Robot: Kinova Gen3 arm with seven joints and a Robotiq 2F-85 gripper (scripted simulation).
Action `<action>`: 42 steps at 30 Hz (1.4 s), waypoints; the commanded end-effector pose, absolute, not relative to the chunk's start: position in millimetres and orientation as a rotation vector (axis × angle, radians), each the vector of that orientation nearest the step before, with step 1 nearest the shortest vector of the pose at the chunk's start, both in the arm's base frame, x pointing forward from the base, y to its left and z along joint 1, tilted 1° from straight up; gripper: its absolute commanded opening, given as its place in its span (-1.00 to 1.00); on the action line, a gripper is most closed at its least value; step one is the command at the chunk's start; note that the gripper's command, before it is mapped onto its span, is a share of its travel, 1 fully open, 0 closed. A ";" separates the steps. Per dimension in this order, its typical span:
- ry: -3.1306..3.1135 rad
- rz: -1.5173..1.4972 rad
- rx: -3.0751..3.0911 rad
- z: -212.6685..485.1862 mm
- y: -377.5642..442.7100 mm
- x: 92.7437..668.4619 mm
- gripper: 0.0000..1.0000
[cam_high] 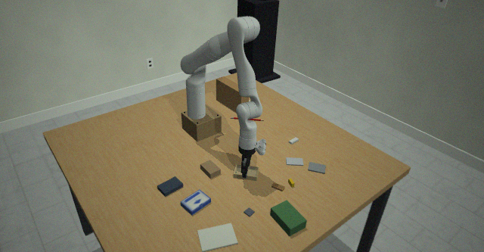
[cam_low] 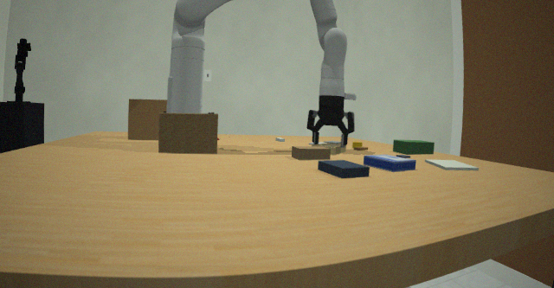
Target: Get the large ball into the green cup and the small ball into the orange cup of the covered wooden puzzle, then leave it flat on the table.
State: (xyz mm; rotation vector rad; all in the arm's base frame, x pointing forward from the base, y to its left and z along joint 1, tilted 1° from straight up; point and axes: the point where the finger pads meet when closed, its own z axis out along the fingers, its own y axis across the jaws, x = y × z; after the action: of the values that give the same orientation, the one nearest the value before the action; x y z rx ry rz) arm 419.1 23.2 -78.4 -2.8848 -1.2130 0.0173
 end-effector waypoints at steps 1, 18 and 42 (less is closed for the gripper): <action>-1.214 0.009 -2.886 -75.7 23.6 420.9 0.90; -1.214 0.009 -2.886 -33.8 23.3 421.4 0.90; -1.214 0.009 -2.886 -0.7 23.1 421.7 0.90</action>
State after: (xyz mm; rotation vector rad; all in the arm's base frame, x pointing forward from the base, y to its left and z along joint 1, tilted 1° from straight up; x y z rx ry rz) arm 420.8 22.8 -1.9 -2.8853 -1.2138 0.0139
